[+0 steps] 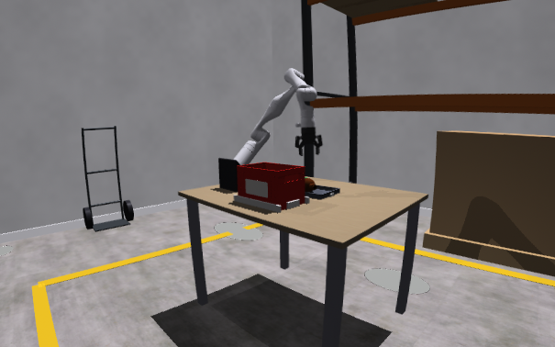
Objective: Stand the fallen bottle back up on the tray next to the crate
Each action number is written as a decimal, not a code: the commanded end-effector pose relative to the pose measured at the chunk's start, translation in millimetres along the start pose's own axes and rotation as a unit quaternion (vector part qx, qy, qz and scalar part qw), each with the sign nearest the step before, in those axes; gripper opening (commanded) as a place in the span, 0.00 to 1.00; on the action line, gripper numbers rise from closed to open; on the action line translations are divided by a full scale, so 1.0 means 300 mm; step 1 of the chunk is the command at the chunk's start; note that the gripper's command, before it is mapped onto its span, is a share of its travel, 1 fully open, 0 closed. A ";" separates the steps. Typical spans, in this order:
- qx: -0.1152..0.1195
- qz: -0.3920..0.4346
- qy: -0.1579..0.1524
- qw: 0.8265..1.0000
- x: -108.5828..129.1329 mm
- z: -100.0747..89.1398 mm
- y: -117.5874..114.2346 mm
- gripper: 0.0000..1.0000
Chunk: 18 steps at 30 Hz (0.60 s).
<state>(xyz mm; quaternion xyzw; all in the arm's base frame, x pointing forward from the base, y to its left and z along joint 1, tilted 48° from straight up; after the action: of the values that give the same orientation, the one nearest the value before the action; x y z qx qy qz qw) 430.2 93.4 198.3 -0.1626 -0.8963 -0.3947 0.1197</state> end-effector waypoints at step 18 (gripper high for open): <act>0.011 -0.025 0.002 1.000 -0.008 0.025 0.042 1.00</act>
<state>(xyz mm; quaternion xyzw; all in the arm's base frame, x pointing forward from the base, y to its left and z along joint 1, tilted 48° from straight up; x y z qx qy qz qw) 435.9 105.8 200.5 -0.1389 -0.9041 -0.3879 0.1135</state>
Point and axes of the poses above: the point where the finger pads meet when closed, its own z axis out along the fingers, its own y axis across the jaws, x = y × z, the point moved 1 cm from there along -z, back along the fingers, and after that the axes turned 5 degrees about z, right-handed, at the moved point
